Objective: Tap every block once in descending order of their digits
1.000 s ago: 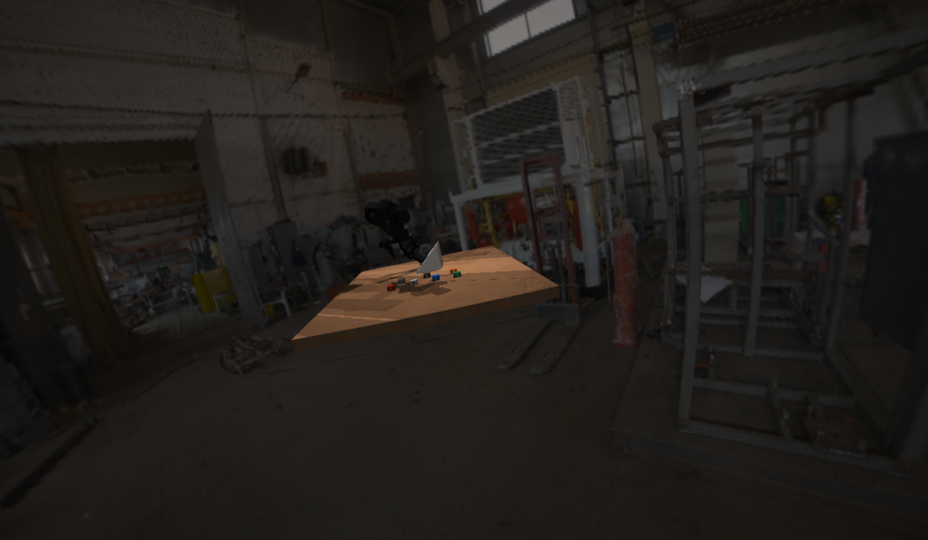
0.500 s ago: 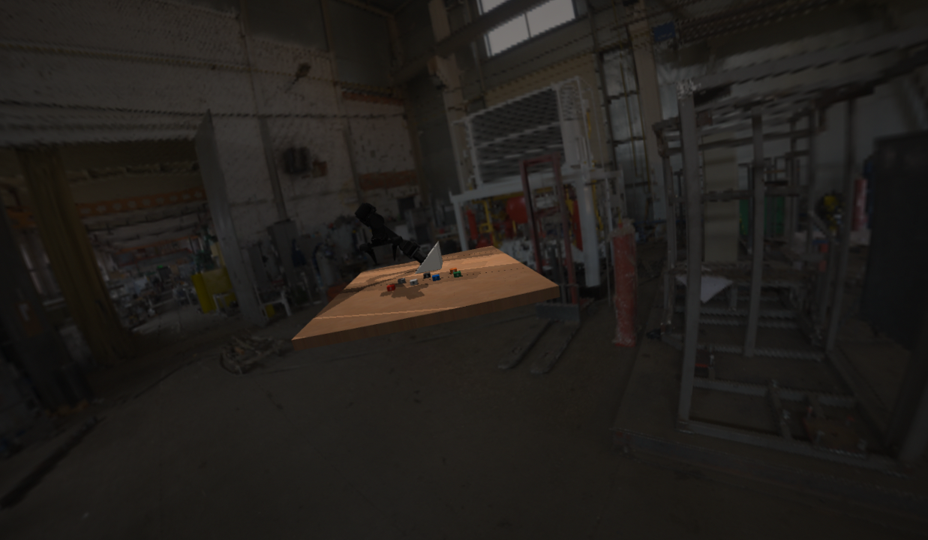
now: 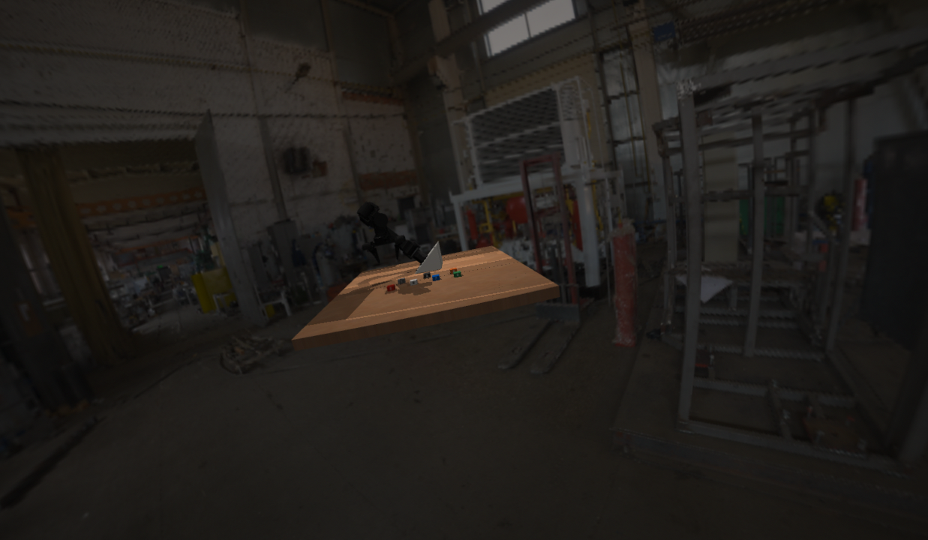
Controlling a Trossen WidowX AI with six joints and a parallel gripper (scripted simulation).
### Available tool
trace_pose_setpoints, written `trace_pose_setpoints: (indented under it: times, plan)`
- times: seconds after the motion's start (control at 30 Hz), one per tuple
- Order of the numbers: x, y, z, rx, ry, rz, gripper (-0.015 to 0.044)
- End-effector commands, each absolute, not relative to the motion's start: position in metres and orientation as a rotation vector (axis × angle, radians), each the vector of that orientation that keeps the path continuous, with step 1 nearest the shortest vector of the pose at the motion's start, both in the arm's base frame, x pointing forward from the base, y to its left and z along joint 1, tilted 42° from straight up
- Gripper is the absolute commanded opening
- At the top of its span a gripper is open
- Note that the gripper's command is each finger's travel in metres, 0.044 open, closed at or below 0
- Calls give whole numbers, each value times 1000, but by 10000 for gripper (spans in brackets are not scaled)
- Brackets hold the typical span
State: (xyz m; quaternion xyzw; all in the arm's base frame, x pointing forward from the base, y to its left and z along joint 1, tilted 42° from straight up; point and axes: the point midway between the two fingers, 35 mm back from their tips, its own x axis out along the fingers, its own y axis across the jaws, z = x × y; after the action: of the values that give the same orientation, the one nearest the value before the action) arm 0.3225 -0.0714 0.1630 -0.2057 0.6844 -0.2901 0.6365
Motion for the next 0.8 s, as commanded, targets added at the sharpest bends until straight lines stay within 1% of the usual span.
trace_pose_setpoints:
  times: [0.0,0.13,0.23,0.37,0.43,0.6,0.77]
  plan:
    - [308,-25,132,-477,1575,-624,400]
    - [269,28,90,-477,1581,-625,400]
    - [240,50,70,-486,1581,-641,400]
    - [238,51,68,-487,1580,-642,400]
    - [238,46,61,-486,1580,-641,348]
    - [231,4,14,-487,1579,-643,216]
    - [229,-2,8,-488,1579,-644,85]
